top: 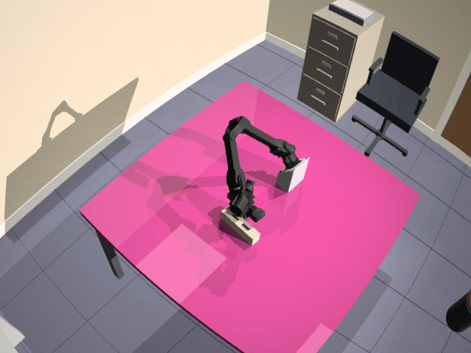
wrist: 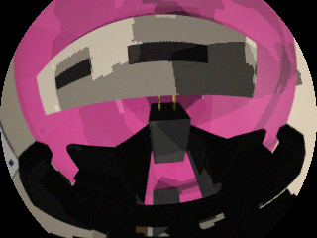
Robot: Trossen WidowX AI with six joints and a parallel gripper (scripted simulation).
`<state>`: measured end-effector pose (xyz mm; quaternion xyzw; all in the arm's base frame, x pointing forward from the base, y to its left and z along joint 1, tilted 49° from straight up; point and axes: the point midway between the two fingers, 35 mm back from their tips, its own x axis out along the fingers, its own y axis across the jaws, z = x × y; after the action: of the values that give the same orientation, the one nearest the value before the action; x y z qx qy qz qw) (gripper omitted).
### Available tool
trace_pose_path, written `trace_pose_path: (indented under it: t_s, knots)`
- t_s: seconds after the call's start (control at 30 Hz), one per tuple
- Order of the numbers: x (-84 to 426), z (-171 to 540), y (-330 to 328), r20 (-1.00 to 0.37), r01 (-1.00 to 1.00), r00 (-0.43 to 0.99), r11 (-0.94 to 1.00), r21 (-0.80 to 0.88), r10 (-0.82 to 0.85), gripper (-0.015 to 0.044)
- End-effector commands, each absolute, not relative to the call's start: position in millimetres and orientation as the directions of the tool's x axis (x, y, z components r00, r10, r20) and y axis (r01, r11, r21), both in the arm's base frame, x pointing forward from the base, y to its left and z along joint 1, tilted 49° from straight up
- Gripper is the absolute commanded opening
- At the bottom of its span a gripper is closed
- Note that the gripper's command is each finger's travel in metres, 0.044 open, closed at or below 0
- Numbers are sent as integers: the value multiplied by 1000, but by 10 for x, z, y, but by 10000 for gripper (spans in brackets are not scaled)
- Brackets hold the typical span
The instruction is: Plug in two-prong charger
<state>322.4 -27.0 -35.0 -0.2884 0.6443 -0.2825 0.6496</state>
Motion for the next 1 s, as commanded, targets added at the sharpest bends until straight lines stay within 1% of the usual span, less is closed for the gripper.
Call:
trace_pose_path:
  t_s: [0.0,0.97]
  knots:
    - [3234,-350,-273,-670,-10,10,670,-742,-742,0]
    - [3316,-345,-268,-670,-9,11,670,-742,-742,0]
